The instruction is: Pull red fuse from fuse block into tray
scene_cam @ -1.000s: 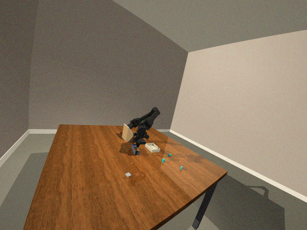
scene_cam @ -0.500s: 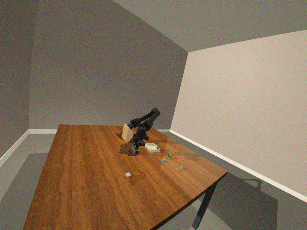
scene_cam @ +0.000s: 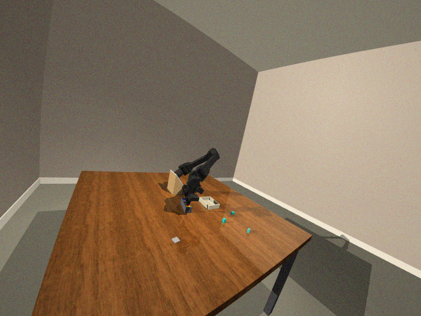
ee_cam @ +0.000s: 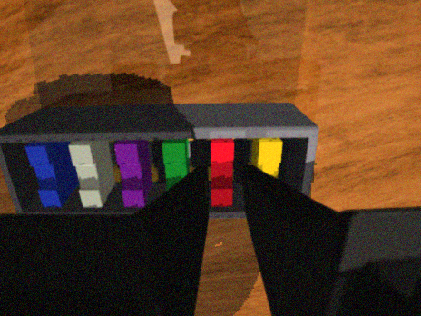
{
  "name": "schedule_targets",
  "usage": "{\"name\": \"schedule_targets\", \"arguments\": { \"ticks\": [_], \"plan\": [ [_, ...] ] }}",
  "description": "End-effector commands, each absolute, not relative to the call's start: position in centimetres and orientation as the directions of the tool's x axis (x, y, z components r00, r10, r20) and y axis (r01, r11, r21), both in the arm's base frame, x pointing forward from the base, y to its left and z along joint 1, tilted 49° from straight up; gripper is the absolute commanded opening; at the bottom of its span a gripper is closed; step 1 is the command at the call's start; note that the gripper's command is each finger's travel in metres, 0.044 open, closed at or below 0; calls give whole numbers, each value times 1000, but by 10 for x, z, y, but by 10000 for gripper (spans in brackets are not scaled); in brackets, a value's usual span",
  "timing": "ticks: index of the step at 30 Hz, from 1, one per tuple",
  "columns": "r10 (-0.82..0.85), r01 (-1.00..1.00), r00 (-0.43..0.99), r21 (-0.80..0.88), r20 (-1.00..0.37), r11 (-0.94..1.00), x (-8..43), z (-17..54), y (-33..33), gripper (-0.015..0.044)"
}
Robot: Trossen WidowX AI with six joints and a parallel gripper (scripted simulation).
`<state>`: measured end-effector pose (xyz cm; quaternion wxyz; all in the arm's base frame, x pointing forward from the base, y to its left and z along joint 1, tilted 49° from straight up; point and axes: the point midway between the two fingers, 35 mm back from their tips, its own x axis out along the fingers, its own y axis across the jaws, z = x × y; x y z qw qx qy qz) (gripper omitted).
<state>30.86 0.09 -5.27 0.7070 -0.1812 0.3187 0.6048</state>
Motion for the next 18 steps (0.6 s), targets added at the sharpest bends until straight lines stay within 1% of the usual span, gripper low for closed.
{"name": "schedule_targets", "arguments": {
  "ticks": [1, 9, 18],
  "plan": [
    [744, -969, 62, 137, -665, 204, 308, -56, 5, 69],
    [744, -969, 62, 137, -665, 204, 308, -57, 6, 69],
    [741, -971, 62, 133, -669, 201, 308, -56, 5, 9]
  ]
}}
